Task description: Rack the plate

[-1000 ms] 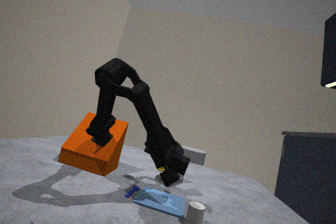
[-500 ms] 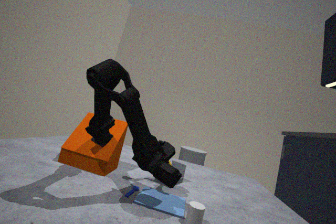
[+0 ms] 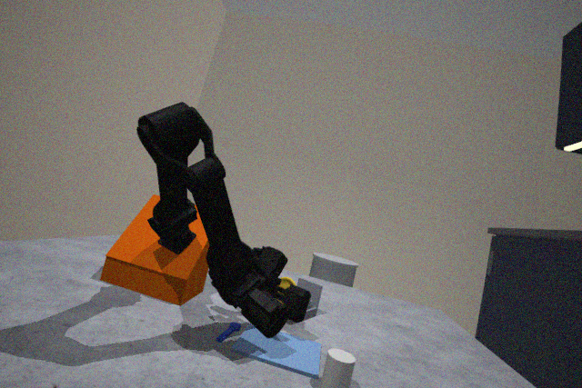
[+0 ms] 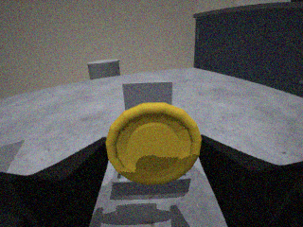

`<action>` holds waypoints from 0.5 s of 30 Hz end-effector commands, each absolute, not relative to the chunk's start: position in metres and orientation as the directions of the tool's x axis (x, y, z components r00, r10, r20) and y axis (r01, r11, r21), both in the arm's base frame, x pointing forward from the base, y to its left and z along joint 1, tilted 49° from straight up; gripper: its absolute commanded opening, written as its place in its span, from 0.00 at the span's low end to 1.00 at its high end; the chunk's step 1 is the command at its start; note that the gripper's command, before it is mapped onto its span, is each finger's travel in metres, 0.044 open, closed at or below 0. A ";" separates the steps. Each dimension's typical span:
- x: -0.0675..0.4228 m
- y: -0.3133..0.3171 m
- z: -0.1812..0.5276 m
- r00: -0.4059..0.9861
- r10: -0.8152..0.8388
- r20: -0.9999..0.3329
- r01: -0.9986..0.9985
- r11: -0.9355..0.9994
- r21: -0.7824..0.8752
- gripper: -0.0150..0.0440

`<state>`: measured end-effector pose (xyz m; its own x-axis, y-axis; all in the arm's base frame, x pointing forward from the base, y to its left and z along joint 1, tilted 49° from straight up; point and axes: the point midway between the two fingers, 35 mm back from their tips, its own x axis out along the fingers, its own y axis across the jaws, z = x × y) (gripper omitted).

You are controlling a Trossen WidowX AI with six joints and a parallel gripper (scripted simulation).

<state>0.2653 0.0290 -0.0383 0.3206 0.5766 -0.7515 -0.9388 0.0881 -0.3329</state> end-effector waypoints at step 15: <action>0.268 0.039 -0.048 0.330 0.582 -0.743 -0.932 0.078 -0.353 0.25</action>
<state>0.2692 0.0360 -0.0427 0.3351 0.5857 -0.7381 -0.9289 0.0740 -0.3630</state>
